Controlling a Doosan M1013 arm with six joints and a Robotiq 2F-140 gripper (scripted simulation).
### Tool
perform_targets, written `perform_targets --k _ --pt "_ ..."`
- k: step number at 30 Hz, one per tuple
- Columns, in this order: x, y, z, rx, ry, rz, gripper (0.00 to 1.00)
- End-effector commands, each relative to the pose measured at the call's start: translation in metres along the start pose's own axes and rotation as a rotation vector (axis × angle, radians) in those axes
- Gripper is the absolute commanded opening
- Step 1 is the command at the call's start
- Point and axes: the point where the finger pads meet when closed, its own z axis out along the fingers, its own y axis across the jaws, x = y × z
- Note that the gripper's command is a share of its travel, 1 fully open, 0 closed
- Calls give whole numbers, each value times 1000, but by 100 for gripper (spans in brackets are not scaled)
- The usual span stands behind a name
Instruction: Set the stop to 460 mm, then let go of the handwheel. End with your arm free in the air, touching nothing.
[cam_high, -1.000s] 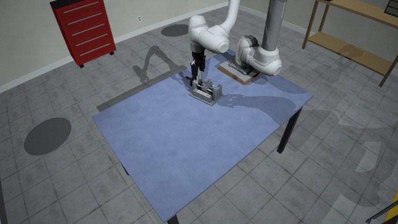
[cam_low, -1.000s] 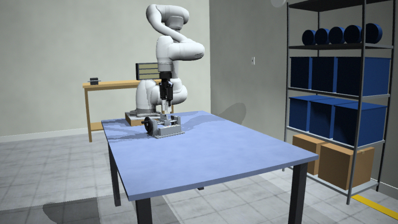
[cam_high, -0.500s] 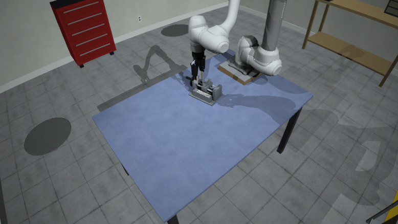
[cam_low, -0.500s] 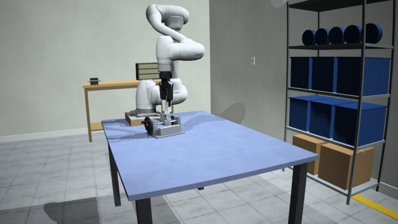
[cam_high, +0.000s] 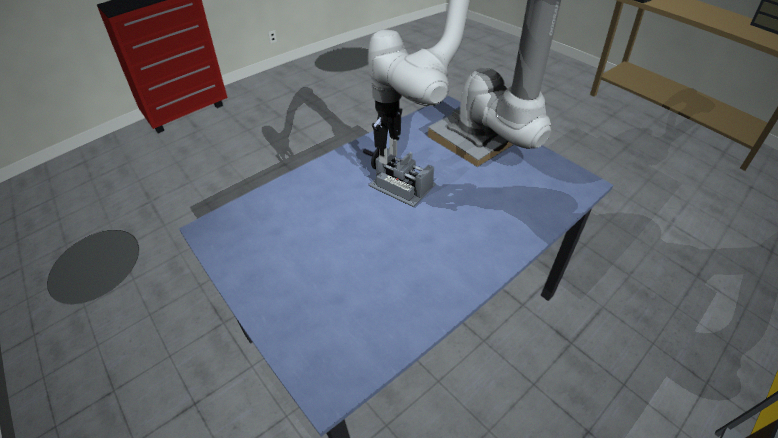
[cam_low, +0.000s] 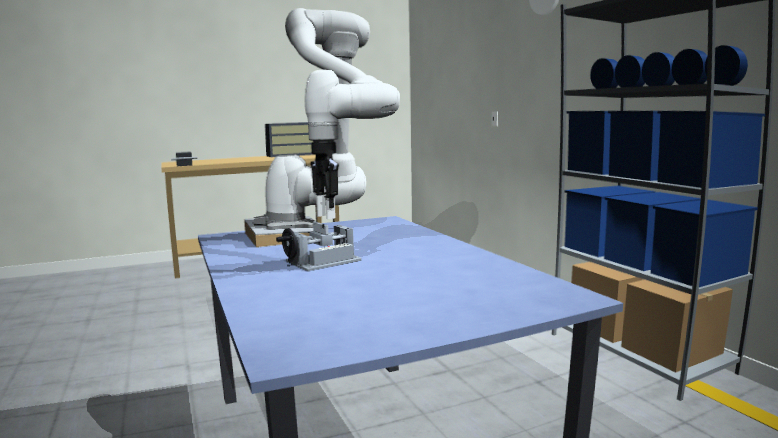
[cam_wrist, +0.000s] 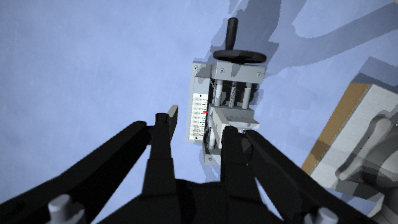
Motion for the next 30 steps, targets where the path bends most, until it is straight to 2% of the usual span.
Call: perform_targets --k 1,9,12,16,18,23,30 --pt "0 0 0 0 0 0 33" --pt "4 1 0 0 0 0 33" --pt "24 9 0 0 0 0 33" --pt "71 26 0 0 0 0 33" --pt "71 26 0 0 0 0 33" --pt "122 44 0 0 0 0 33" --pt "130 47 0 0 0 0 33"
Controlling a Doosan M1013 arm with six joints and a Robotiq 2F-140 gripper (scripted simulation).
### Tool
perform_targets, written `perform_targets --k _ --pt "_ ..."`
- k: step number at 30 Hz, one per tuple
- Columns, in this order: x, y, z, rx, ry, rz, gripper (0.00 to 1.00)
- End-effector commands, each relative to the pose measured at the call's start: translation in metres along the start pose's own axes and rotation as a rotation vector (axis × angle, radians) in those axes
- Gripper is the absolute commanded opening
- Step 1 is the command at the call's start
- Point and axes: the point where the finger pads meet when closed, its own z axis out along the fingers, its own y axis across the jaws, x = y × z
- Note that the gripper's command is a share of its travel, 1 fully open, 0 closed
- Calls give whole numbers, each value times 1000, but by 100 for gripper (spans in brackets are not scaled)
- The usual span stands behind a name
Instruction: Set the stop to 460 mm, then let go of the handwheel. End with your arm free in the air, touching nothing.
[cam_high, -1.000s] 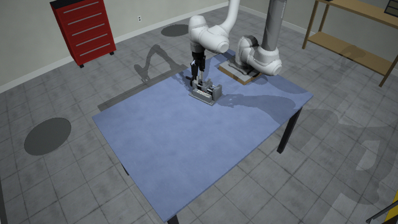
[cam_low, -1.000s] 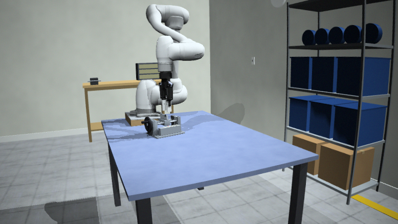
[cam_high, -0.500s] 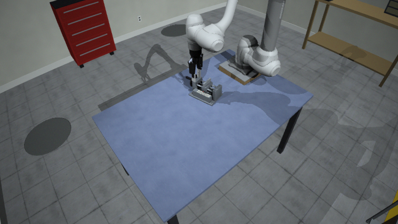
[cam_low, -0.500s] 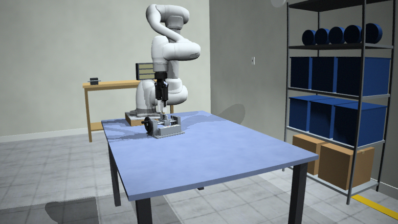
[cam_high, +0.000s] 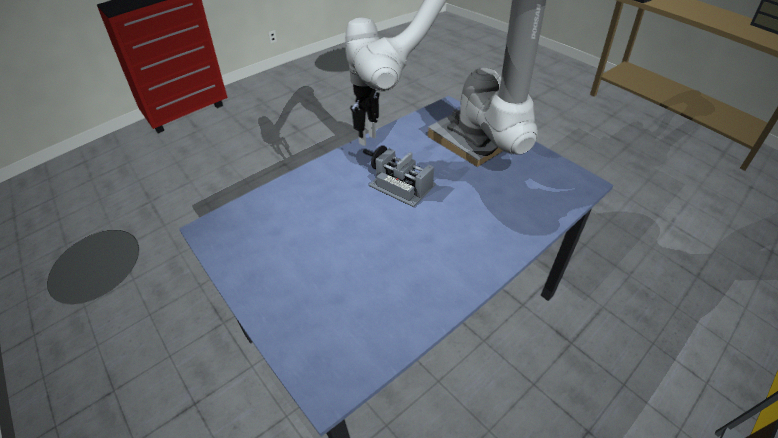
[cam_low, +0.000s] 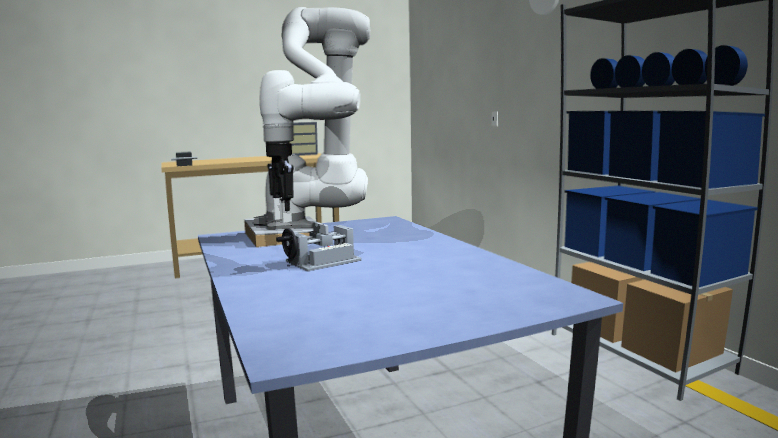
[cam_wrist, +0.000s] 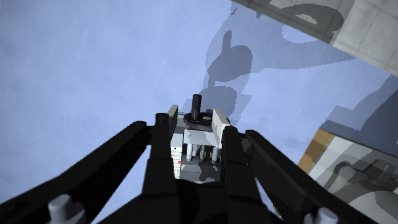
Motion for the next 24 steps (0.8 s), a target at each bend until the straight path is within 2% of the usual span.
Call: perform_targets --k 1,24 --pt "4 2 0 0 0 5 33" --pt "4 2 2 0 0 5 33"
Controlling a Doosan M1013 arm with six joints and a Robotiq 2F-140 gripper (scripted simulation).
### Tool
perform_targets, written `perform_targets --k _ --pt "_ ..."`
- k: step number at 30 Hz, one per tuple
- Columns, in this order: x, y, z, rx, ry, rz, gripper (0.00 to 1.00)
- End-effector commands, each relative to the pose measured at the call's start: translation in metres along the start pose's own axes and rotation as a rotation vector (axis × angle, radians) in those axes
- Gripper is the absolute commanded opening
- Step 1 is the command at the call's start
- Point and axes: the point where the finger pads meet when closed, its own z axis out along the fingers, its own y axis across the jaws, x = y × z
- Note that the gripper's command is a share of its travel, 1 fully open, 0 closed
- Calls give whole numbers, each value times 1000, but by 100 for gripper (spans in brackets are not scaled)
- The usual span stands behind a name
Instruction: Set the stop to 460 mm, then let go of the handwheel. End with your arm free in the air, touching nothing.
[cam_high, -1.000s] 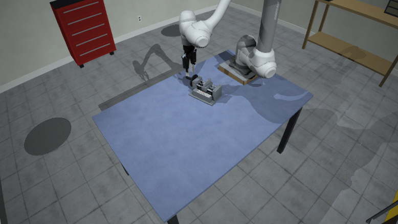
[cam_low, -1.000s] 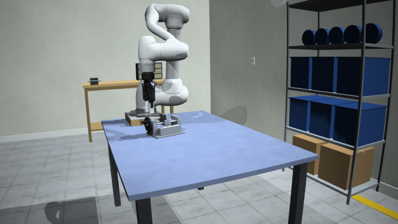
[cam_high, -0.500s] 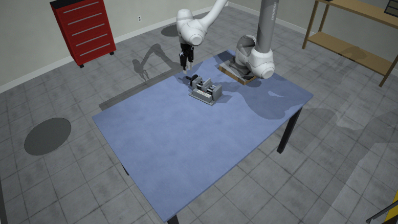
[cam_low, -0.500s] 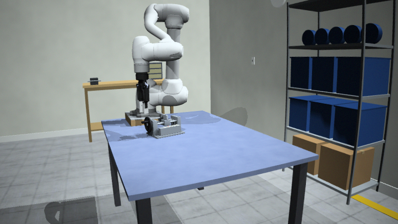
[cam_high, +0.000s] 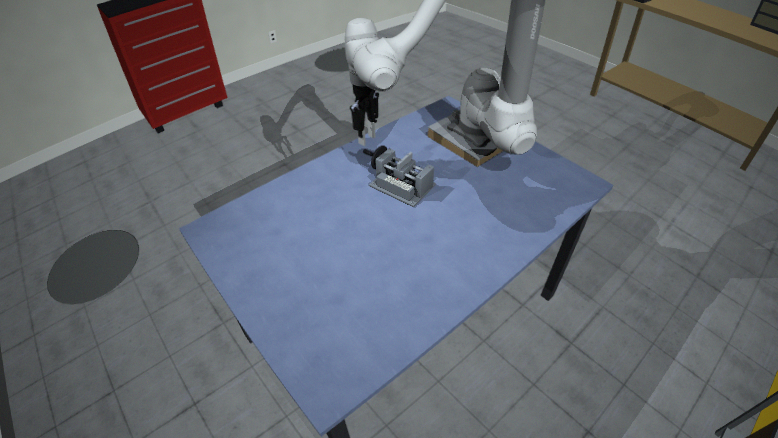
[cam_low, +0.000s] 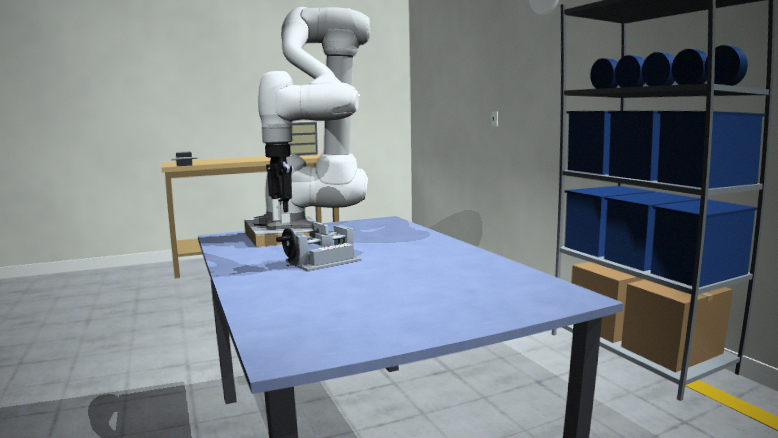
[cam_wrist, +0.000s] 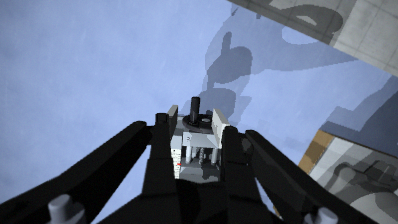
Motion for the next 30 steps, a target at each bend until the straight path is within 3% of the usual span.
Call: perform_targets --k 1,15,30 --pt "0 0 0 0 0 0 33" --pt "0 0 26 0 0 0 33" --pt "0 0 68 0 0 0 33"
